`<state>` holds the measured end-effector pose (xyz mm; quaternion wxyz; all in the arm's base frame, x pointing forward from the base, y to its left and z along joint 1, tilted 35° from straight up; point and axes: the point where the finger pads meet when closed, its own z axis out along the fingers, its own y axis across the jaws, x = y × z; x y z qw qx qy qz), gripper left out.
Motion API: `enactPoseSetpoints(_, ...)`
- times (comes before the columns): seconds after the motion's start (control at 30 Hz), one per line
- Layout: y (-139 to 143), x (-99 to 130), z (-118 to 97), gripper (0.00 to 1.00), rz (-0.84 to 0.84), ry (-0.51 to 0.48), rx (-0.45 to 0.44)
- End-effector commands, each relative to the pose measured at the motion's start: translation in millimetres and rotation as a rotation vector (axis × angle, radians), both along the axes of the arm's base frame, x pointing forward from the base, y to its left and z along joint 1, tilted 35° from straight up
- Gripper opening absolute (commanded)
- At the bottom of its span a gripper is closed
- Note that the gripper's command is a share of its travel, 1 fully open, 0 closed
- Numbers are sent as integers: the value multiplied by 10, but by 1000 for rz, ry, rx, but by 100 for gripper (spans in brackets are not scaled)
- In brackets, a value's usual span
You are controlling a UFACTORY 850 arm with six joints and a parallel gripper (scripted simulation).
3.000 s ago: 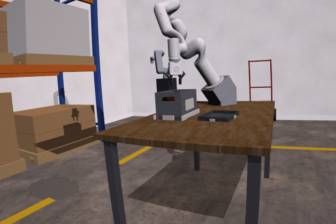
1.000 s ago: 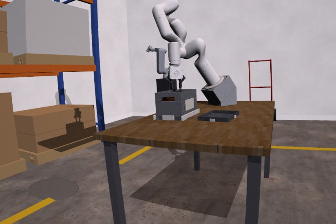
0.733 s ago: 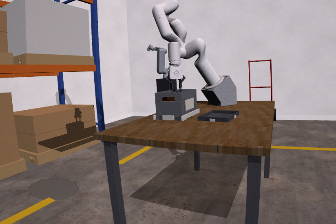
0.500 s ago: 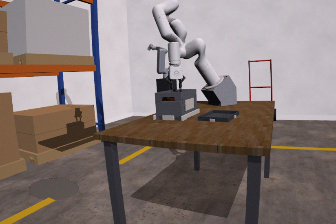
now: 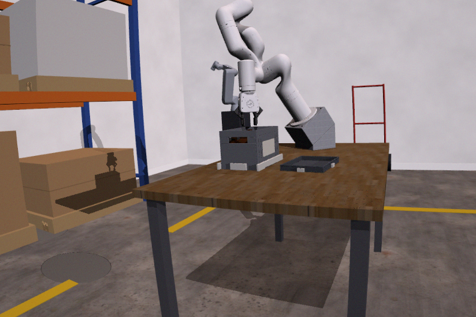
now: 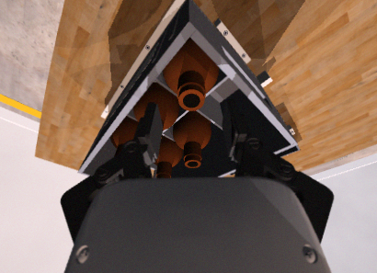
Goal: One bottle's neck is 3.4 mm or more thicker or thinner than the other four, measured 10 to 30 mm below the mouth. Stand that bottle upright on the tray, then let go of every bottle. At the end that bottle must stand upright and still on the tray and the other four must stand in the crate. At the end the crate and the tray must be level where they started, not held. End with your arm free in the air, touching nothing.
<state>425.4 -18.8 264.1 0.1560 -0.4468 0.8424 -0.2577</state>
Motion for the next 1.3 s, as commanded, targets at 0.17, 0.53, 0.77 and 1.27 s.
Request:
enactPoseSetpoints(0.17,-13,27,-34,65,0,-1,0)
enactPoseSetpoints(0.53,-40,73,-111,65,0,-1,0)
enactPoseSetpoints(0.77,-66,117,-184,65,0,-1,0)
enactPoseSetpoints(1.27,-107,186,-297,65,0,-1,0)
